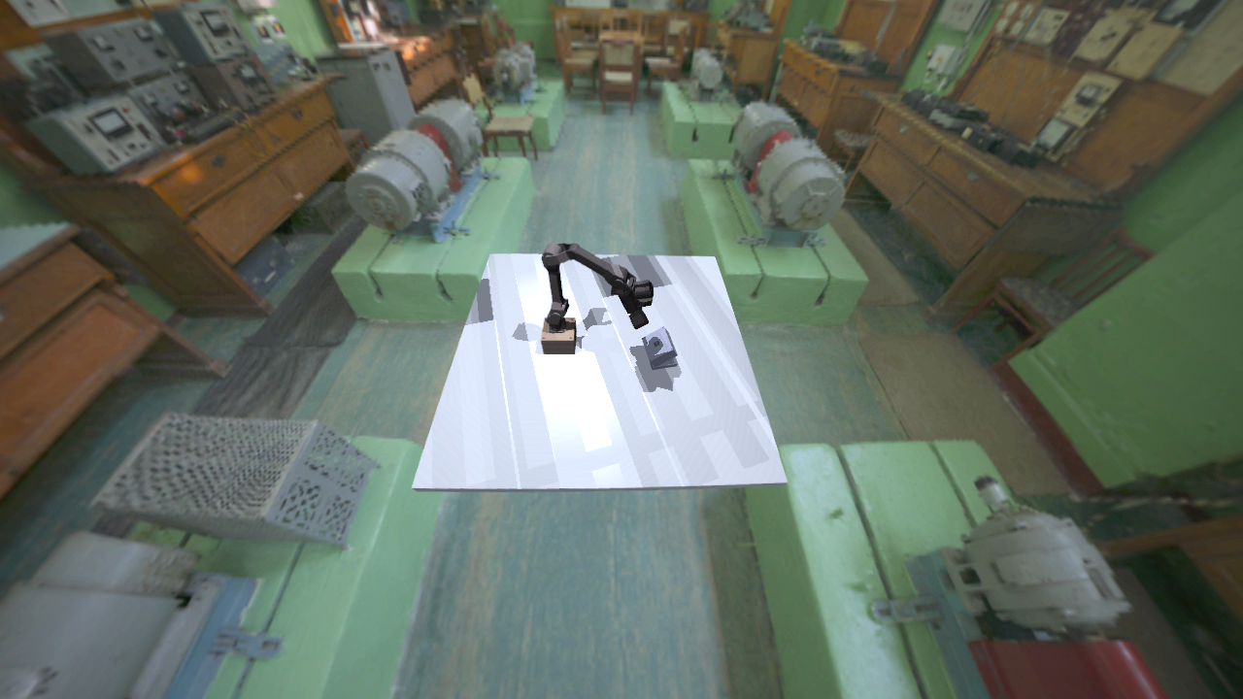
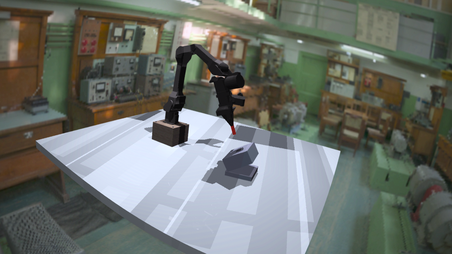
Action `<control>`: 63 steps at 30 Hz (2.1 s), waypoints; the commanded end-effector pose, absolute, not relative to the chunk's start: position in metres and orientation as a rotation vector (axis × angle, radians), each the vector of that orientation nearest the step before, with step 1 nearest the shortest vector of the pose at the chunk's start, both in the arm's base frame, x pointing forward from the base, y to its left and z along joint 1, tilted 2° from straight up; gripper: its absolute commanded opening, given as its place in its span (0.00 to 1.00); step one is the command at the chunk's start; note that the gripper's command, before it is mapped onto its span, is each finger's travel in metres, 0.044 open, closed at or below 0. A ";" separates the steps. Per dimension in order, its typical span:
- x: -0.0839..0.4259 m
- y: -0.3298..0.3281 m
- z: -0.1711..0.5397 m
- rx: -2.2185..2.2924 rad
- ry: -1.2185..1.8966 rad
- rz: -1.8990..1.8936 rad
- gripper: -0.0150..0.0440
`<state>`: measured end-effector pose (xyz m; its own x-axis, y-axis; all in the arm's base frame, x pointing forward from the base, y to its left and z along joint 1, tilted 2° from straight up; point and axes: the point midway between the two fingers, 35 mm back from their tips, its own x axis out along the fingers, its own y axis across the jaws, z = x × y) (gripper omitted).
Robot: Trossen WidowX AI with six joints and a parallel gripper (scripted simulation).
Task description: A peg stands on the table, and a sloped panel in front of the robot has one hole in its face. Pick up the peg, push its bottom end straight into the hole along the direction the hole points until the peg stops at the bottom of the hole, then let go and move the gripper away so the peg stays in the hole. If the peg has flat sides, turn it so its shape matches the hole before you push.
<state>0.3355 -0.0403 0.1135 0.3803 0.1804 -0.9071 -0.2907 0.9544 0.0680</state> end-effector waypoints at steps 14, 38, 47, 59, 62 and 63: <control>0.339 -0.067 0.124 -0.091 1.079 0.258 0.25; 0.337 -0.104 0.135 -0.066 1.007 0.189 0.25; 0.338 -0.113 0.135 -0.062 0.991 0.172 0.25; 0.352 -0.115 0.118 -0.060 0.980 0.163 0.25; 0.355 -0.116 0.114 -0.059 0.978 0.161 0.25; 0.356 -0.116 0.112 -0.059 0.977 0.160 0.25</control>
